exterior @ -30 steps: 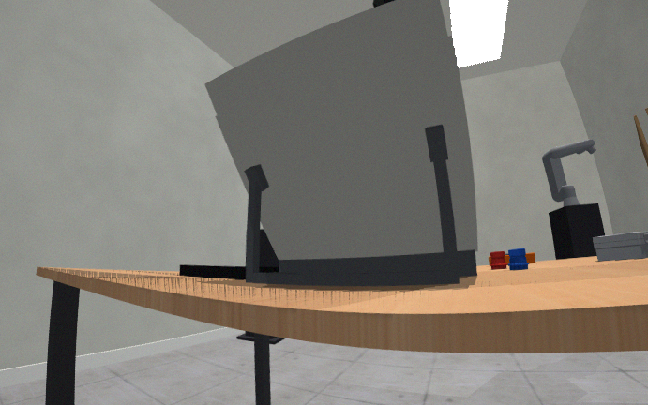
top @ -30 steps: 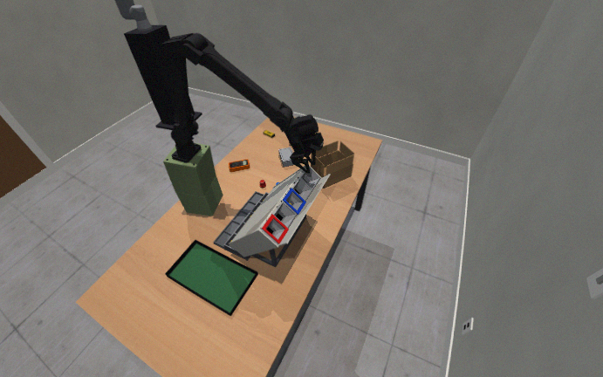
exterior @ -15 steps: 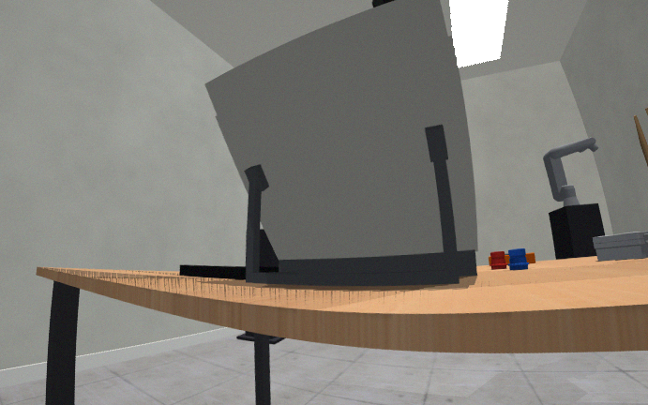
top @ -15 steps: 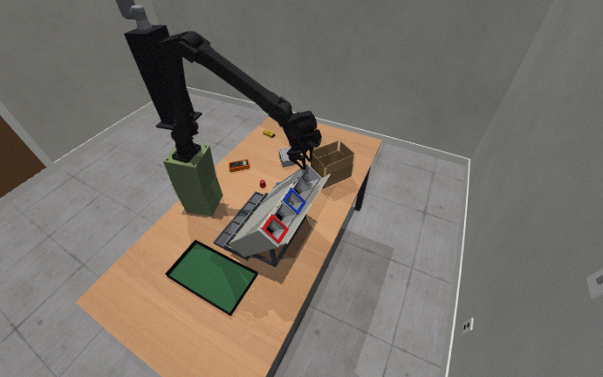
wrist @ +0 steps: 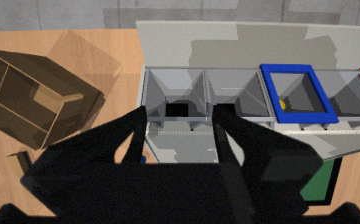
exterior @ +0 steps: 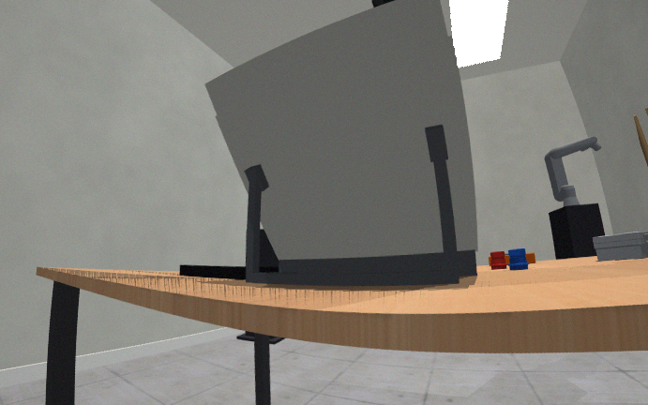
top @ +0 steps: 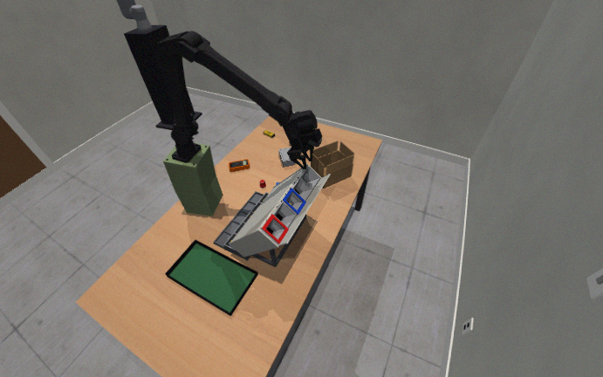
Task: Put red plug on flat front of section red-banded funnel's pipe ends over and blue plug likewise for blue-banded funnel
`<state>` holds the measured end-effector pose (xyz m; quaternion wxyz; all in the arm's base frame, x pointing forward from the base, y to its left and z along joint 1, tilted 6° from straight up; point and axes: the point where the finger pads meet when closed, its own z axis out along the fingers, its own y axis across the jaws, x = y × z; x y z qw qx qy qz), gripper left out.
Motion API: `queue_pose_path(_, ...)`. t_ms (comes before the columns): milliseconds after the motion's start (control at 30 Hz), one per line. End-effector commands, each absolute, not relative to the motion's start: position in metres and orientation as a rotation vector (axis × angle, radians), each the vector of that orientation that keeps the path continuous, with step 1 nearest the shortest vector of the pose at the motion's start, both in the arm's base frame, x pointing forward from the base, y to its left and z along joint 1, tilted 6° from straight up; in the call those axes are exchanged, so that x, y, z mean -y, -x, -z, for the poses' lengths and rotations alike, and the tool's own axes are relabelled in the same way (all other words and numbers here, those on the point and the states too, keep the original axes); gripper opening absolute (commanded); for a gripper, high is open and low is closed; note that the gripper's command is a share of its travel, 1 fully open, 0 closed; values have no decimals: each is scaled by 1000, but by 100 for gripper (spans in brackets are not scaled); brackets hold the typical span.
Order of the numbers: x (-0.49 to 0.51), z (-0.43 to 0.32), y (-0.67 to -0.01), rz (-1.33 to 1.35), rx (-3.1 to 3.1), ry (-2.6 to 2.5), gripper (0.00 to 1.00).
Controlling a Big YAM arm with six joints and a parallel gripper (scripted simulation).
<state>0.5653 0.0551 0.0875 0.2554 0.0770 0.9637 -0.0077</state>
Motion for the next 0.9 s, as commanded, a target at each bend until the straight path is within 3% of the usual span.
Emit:
queue_pose_path(0,-56,-111,-582,9,-2571,-220,59)
queue_pose_path(867,-56,-111,-582,13,-2582,-218,59)
